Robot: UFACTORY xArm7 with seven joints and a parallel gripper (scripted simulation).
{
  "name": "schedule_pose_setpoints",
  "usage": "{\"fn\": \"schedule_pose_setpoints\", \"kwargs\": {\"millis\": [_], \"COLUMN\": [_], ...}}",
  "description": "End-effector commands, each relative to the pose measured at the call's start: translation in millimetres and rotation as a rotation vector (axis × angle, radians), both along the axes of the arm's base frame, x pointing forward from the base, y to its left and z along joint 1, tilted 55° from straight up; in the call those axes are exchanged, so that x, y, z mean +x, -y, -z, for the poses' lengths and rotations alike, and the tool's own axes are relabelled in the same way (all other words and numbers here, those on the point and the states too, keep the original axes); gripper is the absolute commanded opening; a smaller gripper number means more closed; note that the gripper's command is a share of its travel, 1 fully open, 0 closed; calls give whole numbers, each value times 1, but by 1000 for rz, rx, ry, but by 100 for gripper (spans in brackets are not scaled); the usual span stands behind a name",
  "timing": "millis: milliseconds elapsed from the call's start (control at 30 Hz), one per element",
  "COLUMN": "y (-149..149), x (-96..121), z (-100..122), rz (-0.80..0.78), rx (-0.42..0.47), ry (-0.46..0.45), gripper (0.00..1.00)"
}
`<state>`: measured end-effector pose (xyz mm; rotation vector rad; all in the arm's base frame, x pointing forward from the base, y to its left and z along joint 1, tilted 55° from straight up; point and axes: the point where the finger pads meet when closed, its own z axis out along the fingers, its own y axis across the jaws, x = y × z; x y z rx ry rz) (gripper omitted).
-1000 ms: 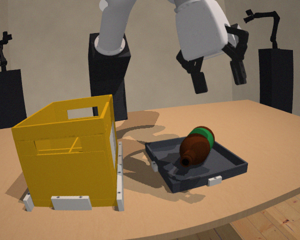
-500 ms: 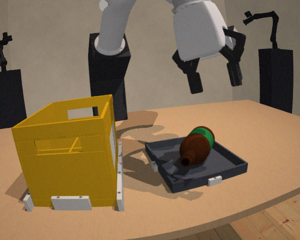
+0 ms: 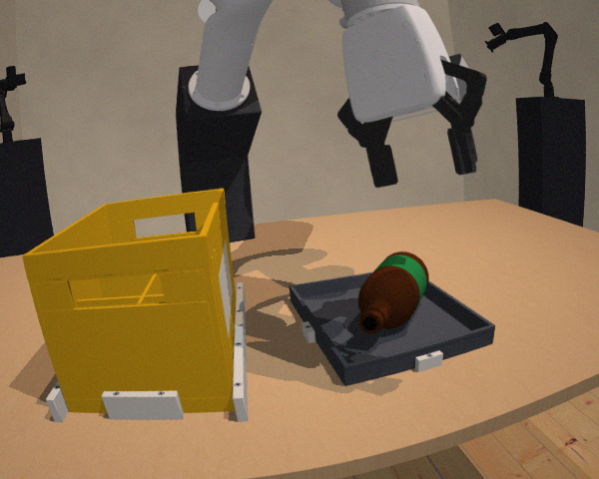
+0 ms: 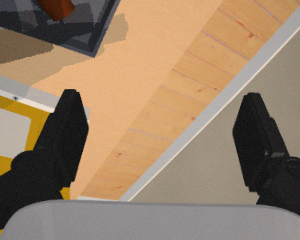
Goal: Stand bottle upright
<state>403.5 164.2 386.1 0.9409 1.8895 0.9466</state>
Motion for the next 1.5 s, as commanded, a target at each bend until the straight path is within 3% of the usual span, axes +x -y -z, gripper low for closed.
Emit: {"fn": "schedule_pose_setpoints", "kwargs": {"millis": [0, 1467], "y": [1, 6], "x": [-3, -13], "z": [6, 28], "rz": [-10, -42], "rx": [-35, -149], "ry": [-7, -37], "gripper": [100, 100]}}
